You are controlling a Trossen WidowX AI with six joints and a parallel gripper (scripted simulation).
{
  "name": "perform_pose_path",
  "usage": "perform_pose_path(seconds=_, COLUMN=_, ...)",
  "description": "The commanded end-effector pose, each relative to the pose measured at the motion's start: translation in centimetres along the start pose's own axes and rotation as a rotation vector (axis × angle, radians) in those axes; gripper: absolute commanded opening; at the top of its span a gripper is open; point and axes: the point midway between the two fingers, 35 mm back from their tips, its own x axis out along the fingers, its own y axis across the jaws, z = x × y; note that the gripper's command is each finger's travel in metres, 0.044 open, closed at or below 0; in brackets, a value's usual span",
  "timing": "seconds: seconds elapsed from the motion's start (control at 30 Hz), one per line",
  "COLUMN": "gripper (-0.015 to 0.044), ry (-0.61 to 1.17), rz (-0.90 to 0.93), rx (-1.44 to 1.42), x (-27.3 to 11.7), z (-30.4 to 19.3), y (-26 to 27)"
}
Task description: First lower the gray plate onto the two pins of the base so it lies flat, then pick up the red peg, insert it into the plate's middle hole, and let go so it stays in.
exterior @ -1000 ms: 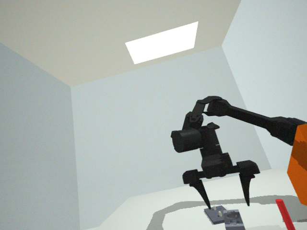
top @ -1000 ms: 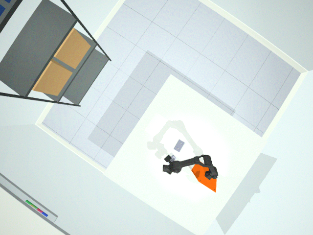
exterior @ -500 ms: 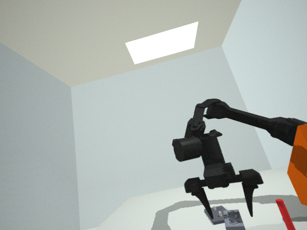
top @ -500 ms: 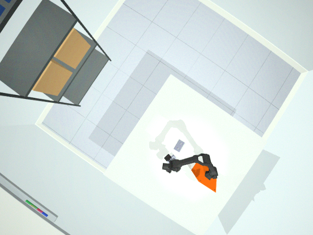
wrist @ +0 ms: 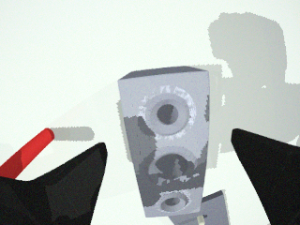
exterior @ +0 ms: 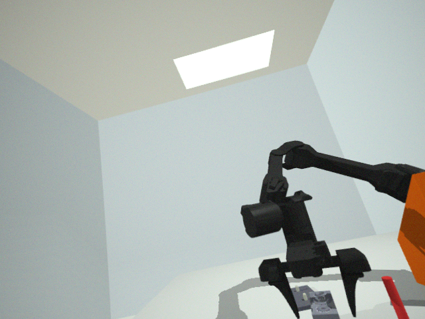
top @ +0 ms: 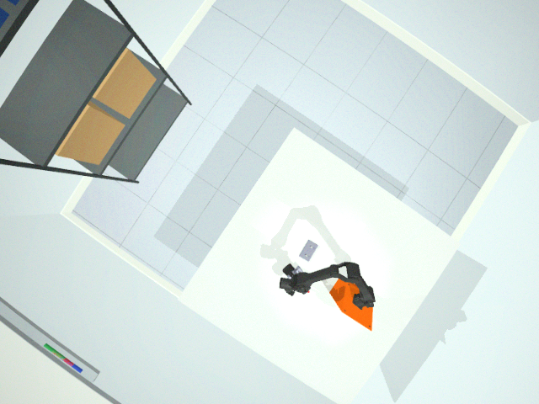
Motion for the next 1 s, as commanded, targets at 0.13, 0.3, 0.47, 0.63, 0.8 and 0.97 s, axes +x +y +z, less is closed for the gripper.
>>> perform_pose_path(seconds=0.13, gripper=0.0440, ry=0.008, rz=0.002, rx=-0.009, x=1.5, z=-0.1, y=0.3)
perform_pose_path(seconds=0.3, gripper=0.0414, ry=0.008, rz=0.002, rx=-0.010, x=1.9, z=-0.1, y=0.3)
perform_pose_path(seconds=0.47, gripper=0.0282, ry=0.008, rz=0.002, rx=-0.010, x=1.9, z=-0.1, y=0.3)
perform_pose_path(seconds=0.63, gripper=0.0151, ry=0.008, rz=0.002, rx=-0.010, x=1.9, z=-0.1, y=0.3)
perform_pose_path(seconds=0.8, gripper=0.0098, ry=0.008, rz=0.002, rx=-0.010, x=1.9, z=-0.1, y=0.3)
perform_pose_path(seconds=0.97, gripper=0.0065, ry=0.008, rz=0.002, rx=-0.010, x=1.9, z=-0.1, y=0.3)
